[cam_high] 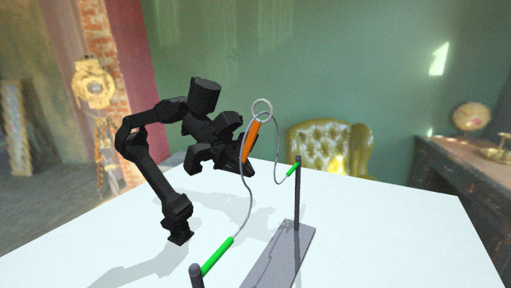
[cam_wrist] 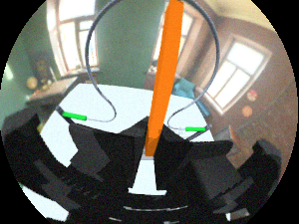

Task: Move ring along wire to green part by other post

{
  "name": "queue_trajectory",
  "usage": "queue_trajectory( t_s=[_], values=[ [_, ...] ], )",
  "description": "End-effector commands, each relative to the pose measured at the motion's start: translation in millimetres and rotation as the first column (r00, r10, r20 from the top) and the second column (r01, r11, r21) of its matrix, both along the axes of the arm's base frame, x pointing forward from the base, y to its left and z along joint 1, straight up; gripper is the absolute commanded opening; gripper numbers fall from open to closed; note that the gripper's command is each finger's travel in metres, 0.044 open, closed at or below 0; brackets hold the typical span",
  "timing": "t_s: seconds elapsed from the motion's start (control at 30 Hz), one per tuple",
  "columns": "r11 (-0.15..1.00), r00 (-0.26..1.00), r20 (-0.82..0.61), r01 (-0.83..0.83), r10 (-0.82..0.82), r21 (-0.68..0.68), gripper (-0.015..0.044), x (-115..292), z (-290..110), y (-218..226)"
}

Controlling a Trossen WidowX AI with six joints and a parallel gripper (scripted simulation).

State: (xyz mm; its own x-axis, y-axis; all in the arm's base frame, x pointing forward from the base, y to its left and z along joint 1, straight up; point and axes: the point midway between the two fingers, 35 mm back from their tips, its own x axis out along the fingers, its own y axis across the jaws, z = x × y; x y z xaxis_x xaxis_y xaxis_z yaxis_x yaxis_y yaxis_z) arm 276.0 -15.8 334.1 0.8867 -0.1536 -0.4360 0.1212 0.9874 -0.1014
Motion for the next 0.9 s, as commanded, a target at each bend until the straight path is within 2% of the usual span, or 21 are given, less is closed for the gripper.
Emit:
queue_trajectory(
  t_s=[0.0, 0.87],
  values=[
    [0.998, 1.000, -0.006, 0.000, 0.000, -0.062, -0.0150, 0, -2, -2],
    [0.915, 1.000, -0.003, 0.005, -0.007, -0.403, -0.0150, 0, 1, -15]
  ],
)
